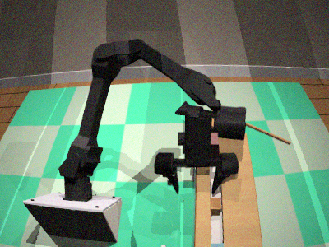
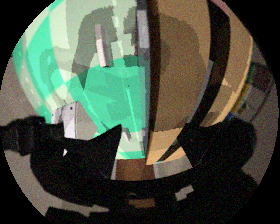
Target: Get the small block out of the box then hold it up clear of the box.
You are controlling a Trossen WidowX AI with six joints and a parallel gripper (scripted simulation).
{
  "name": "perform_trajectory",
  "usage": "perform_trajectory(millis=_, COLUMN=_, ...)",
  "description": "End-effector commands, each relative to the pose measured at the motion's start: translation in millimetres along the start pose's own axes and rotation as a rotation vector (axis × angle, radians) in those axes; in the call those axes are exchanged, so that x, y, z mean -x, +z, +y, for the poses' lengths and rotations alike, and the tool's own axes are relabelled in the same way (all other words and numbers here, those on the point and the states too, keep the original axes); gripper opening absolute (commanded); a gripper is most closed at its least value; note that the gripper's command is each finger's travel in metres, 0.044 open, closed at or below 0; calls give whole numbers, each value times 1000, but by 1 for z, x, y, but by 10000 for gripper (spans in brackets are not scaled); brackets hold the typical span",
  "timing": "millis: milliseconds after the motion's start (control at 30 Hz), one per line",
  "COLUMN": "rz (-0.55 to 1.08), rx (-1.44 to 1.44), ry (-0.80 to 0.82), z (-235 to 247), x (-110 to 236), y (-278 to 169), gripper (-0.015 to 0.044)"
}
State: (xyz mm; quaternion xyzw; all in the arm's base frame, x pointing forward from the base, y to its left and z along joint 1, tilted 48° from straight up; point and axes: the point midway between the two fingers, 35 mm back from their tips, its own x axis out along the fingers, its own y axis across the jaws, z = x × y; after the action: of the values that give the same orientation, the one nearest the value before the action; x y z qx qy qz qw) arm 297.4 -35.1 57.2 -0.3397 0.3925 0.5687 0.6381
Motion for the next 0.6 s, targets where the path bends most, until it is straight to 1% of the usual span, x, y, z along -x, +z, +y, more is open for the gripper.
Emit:
perform_trajectory(millis=0, rz=-7, rx=0, ry=5, z=3, x=-9, y=4, gripper=400)
perform_trajectory(millis=233, rz=-1, rx=0, ry=1, z=1, x=-6, y=1, gripper=400)
perform_trajectory(millis=567, rz=0, rx=0, ry=2, z=2, x=-16, y=-26, gripper=400)
